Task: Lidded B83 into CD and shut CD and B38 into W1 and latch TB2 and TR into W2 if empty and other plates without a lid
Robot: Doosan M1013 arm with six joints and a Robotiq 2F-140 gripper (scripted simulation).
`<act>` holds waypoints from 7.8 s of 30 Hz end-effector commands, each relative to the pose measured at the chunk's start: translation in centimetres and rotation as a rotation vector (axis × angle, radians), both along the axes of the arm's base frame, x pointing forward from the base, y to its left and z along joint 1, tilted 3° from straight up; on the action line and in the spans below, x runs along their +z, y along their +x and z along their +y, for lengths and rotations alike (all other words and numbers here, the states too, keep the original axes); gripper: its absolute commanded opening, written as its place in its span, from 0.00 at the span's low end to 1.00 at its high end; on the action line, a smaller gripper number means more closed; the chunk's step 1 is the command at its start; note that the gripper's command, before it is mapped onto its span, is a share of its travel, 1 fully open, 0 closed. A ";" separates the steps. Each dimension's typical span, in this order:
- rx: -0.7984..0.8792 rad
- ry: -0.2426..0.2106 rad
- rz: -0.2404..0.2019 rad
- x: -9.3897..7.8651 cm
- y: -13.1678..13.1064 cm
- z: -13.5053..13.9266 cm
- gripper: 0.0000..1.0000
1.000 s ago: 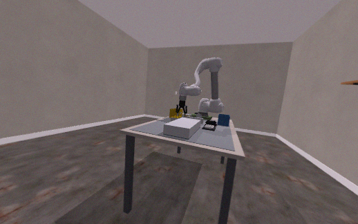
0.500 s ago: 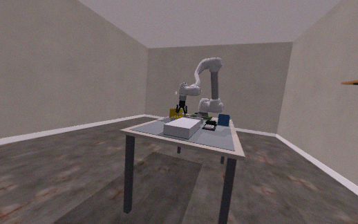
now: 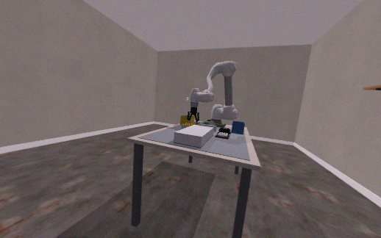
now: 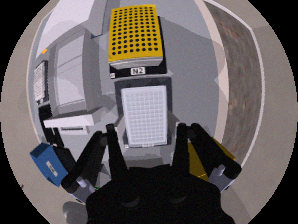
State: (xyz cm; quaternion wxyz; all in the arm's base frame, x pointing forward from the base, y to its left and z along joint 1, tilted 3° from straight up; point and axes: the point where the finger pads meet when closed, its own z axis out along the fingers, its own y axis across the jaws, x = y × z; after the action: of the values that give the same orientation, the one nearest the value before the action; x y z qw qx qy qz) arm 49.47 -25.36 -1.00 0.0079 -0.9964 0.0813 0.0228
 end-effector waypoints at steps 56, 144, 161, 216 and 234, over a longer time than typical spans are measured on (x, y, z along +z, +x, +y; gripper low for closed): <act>0.000 0.000 0.000 1.2 0.1 0.0 0.66; 0.000 0.000 0.000 11.5 0.5 -0.2 0.66; 0.000 0.000 0.000 11.0 0.5 -0.2 0.66; 0.000 0.000 0.000 4.5 0.2 -0.1 0.66; 0.000 0.000 0.000 2.3 0.1 0.0 0.66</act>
State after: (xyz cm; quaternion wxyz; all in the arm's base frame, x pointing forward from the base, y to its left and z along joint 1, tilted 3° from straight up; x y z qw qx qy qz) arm 49.58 -25.42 1.67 0.0079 -0.9964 0.0813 0.0229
